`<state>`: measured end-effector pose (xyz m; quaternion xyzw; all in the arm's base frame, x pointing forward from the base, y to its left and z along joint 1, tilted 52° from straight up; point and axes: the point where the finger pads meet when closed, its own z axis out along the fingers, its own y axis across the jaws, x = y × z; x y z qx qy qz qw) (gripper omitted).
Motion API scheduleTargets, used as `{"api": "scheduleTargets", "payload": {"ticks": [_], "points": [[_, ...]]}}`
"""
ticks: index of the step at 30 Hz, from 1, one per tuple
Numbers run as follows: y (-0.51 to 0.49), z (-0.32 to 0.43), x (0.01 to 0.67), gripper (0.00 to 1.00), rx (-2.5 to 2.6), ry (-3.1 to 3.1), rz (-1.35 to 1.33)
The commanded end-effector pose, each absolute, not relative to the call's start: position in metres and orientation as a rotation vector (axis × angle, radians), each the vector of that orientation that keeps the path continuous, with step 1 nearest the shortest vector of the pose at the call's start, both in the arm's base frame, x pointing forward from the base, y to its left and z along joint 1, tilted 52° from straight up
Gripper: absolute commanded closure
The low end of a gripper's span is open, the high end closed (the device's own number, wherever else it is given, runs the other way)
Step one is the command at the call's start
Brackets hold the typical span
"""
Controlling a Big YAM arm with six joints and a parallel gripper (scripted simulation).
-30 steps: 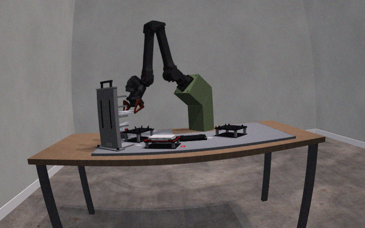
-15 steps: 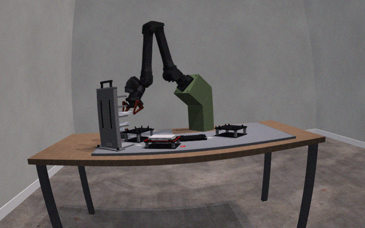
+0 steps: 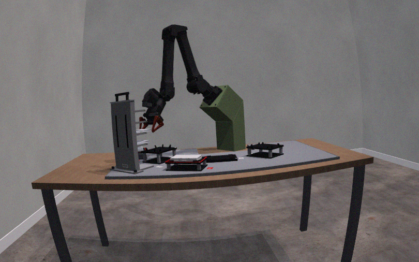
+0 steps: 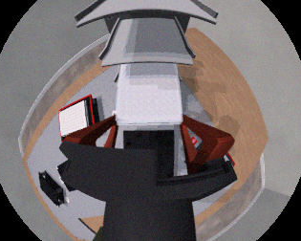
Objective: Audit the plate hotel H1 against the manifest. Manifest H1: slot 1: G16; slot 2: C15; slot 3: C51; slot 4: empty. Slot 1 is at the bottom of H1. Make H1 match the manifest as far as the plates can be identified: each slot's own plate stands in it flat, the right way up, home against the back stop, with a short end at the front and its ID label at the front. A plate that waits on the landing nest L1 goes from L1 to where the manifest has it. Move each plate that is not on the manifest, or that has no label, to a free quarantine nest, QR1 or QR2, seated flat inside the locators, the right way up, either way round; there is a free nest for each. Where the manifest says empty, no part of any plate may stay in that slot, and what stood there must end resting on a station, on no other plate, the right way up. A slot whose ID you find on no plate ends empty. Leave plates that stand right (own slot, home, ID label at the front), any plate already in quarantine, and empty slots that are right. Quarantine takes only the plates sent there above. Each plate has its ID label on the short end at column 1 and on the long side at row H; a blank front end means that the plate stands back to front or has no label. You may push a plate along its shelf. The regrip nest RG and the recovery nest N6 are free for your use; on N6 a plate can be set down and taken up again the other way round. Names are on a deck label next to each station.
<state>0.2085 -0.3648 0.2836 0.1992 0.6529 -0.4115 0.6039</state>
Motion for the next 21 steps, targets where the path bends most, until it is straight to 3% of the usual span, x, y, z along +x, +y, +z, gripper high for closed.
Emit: {"api": "scheduleTargets", "payload": {"ticks": [1,21], "points": [[-0.3684,0.3002,0.2185,0.14,0.418,1.484,-0.973],[-0.3701,0.2987,0.2164,0.14,0.437,1.488,-0.966]]}}
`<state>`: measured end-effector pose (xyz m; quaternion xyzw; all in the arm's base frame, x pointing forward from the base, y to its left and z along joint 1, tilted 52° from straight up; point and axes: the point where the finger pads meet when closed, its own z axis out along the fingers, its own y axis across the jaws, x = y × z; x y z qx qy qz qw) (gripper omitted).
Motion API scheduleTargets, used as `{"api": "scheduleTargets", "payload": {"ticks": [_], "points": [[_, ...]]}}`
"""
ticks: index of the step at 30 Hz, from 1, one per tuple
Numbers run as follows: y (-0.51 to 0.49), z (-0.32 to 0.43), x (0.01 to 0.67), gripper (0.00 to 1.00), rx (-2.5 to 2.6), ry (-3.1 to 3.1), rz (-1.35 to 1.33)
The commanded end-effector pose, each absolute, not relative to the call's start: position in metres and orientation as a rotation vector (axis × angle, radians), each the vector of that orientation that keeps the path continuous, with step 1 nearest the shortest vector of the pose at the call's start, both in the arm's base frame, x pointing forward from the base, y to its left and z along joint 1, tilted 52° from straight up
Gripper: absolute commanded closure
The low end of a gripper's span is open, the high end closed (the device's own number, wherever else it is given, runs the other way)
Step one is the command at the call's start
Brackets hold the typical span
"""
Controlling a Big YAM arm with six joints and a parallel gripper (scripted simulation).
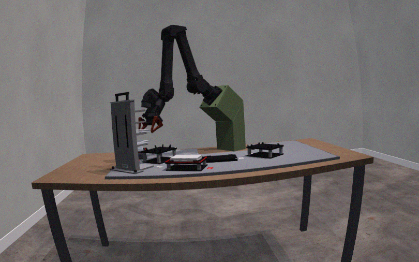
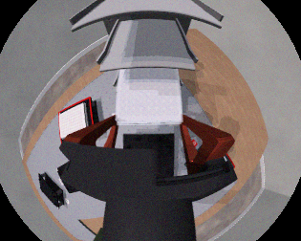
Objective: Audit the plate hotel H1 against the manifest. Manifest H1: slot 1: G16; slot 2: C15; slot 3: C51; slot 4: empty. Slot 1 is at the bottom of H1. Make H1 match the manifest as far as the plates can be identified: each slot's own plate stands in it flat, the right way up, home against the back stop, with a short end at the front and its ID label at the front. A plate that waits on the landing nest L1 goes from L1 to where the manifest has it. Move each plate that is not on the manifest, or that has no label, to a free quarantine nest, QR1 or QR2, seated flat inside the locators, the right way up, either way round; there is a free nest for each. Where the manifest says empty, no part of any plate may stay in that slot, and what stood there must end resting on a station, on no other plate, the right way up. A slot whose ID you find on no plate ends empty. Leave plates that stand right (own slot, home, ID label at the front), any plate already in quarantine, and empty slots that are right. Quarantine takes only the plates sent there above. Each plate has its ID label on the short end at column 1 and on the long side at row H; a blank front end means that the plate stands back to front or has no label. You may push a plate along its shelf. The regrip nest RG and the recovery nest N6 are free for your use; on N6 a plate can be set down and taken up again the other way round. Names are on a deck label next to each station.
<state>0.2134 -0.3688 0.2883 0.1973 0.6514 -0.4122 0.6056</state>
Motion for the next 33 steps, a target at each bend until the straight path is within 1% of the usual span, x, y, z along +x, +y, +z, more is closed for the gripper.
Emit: {"api": "scheduleTargets", "payload": {"ticks": [1,22,23,33], "points": [[-0.3701,0.2987,0.2164,0.14,0.437,1.488,-0.966],[-0.3701,0.2987,0.2164,0.14,0.437,1.488,-0.966],[-0.3727,0.3014,0.2226,0.0,0.417,1.483,-0.973],[-0.3708,0.298,0.2167,0.0,0.437,1.488,-0.966]]}}
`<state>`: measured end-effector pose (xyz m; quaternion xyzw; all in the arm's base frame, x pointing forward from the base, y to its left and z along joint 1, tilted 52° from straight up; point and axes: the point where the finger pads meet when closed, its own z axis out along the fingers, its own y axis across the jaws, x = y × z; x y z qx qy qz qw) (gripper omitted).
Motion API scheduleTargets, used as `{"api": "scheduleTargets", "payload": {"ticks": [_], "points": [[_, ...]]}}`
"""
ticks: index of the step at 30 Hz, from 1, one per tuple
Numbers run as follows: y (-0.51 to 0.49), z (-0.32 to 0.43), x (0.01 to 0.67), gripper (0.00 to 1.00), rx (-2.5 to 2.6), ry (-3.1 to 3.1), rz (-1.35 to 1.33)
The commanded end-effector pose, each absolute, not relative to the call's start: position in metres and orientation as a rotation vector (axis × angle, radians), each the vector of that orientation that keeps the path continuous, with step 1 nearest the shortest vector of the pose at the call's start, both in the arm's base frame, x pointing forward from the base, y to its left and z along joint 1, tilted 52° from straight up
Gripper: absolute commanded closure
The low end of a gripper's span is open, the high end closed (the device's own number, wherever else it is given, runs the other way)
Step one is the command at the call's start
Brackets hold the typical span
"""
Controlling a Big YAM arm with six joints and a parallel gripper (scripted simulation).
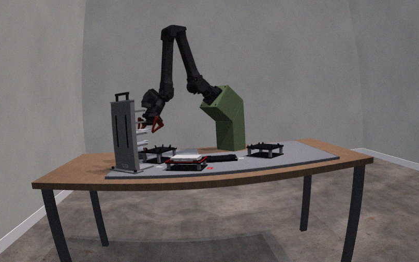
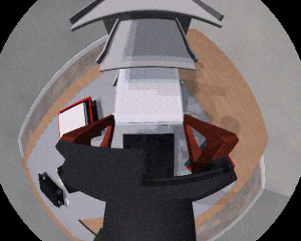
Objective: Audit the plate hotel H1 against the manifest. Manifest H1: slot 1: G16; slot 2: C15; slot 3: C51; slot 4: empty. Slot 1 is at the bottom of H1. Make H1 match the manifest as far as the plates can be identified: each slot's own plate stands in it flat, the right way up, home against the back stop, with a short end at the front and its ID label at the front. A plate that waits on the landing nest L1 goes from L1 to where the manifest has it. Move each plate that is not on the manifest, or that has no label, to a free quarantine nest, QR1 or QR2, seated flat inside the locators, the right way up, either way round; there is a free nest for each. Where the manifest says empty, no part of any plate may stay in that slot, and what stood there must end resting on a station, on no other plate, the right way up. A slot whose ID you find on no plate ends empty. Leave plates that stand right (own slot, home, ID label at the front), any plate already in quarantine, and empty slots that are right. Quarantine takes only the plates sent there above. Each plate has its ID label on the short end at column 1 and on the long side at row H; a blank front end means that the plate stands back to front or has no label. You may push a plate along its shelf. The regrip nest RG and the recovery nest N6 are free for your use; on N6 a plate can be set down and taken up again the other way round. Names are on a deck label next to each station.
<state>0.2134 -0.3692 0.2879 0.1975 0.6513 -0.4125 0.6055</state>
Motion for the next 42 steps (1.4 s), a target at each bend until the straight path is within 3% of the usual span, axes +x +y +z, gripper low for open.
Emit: {"api": "scheduleTargets", "payload": {"ticks": [1,42], "points": [[-0.371,0.298,0.217,0.0,0.437,1.488,-0.966],[-0.353,0.292,0.195,0.0,0.426,1.475,-0.992]]}}
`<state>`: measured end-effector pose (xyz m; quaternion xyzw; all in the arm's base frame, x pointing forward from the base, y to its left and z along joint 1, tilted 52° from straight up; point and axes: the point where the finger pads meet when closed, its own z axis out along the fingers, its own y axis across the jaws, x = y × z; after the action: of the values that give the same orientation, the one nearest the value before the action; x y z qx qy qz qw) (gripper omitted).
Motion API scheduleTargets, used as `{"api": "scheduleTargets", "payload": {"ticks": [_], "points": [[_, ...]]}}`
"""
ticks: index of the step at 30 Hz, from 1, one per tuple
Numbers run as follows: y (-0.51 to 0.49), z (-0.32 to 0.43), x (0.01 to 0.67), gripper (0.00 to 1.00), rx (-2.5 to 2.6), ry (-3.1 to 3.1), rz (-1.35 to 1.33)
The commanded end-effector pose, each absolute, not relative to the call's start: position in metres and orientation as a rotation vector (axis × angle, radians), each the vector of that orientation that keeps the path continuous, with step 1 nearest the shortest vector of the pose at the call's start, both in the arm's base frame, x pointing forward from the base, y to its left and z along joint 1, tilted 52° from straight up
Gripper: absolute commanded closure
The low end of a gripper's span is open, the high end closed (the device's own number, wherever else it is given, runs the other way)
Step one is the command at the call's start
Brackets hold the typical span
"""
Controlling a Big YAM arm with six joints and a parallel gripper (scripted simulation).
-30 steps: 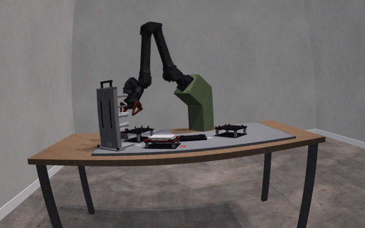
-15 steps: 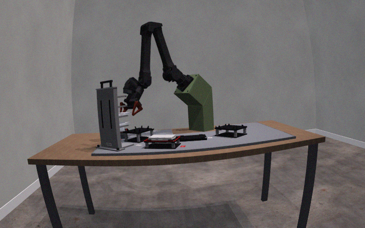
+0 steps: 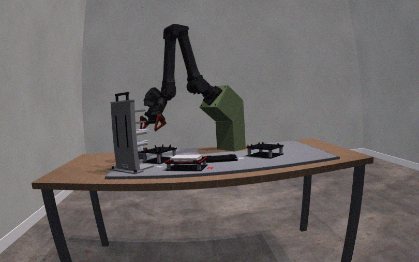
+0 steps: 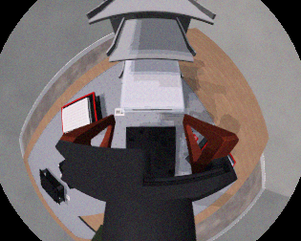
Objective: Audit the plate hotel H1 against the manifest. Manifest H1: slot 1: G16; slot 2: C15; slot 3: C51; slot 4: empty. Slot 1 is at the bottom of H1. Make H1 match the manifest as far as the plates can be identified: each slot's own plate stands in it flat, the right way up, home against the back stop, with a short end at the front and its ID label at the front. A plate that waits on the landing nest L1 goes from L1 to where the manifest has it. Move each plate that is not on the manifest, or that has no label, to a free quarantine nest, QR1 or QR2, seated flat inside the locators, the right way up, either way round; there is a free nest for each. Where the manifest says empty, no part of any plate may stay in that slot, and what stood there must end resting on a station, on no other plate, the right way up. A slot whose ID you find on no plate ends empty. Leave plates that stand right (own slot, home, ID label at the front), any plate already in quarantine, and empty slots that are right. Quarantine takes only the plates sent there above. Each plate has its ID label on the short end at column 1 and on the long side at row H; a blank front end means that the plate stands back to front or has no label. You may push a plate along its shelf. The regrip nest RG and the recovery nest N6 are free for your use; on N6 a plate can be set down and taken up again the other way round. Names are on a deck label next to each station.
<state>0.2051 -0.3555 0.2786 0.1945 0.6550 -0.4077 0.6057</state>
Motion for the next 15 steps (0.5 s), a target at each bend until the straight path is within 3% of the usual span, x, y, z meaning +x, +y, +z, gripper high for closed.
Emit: {"api": "scheduleTargets", "payload": {"ticks": [1,15], "points": [[-0.352,0.29,0.194,0.0,0.426,1.475,-0.991],[-0.344,0.275,0.183,0.0,0.433,1.474,-0.984]]}}
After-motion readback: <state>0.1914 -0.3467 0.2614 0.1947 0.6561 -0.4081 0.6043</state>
